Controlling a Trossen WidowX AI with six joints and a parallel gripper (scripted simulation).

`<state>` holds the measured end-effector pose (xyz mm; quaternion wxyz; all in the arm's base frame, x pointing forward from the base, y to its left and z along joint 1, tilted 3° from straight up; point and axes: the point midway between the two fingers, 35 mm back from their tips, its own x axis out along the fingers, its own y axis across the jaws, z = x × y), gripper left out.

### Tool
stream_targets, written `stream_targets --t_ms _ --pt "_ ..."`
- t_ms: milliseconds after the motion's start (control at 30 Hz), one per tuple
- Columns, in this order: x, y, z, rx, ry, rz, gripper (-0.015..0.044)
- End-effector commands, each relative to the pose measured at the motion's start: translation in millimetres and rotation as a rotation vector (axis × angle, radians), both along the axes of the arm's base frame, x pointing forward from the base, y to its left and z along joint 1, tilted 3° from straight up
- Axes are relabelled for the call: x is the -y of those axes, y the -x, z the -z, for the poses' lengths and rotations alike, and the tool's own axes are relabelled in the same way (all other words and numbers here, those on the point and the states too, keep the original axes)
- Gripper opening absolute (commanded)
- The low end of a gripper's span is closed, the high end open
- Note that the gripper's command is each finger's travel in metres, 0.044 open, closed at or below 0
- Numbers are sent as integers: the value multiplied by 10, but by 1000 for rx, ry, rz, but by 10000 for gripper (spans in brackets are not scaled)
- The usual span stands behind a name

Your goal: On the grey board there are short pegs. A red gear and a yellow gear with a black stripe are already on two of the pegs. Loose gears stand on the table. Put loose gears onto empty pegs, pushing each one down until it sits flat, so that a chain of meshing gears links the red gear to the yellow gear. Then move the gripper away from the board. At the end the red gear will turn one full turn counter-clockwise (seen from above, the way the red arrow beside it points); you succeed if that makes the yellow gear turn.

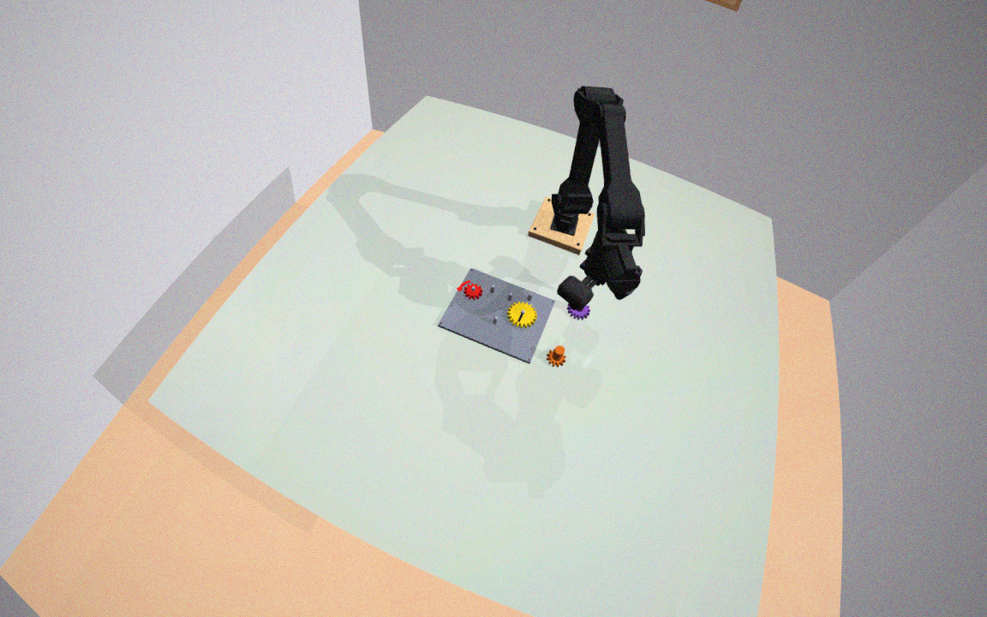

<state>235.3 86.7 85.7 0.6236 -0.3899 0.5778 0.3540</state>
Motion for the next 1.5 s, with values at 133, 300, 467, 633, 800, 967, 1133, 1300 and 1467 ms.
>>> stream_targets --t_ms 133,300,467,633,800,967,1133,1300,1467 --pt "8 -6 117 -1 5 -4 440" --pt "8 -13 197 -1 5 -4 440" --pt "10 -17 277 -1 5 -4 440" --pt "10 -17 300 -1 5 -4 440" --pt "10 -17 300 -1 5 -4 361" --pt "10 -17 300 -1 5 -4 230" --pt "10 -17 300 -1 5 -4 99" --pt "10 -17 300 -1 5 -4 46" --pt "10 -18 297 -1 5 -4 0"
